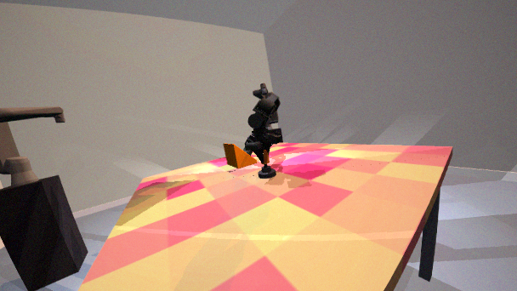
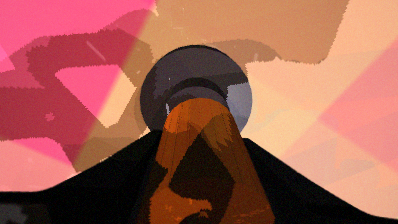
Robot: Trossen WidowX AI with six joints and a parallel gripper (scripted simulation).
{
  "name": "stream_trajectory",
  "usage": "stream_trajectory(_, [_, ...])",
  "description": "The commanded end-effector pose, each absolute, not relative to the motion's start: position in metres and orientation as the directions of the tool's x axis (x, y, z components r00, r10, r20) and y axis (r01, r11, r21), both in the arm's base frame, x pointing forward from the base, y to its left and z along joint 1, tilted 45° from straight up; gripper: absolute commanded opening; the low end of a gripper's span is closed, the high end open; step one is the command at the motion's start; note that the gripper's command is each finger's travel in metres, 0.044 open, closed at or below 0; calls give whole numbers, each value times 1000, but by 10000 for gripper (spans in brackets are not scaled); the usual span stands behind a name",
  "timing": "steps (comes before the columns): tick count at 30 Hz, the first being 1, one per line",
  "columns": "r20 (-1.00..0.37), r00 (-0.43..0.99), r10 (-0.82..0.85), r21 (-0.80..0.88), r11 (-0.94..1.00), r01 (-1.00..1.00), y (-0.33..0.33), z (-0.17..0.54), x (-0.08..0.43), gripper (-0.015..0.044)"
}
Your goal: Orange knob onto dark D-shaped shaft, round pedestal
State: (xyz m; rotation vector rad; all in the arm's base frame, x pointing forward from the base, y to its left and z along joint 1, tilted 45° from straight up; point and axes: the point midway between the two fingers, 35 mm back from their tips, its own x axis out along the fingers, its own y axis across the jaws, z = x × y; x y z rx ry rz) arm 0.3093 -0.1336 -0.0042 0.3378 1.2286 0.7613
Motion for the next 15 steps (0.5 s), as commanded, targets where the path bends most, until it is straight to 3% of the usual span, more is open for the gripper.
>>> stream_trajectory(1, [-717, 134, 684, 614, 712, -341, -133, -5, 308, 0])
stream_trajectory(15, [-717, 134, 684, 614, 712, -341, -134, 0, 306, 0])
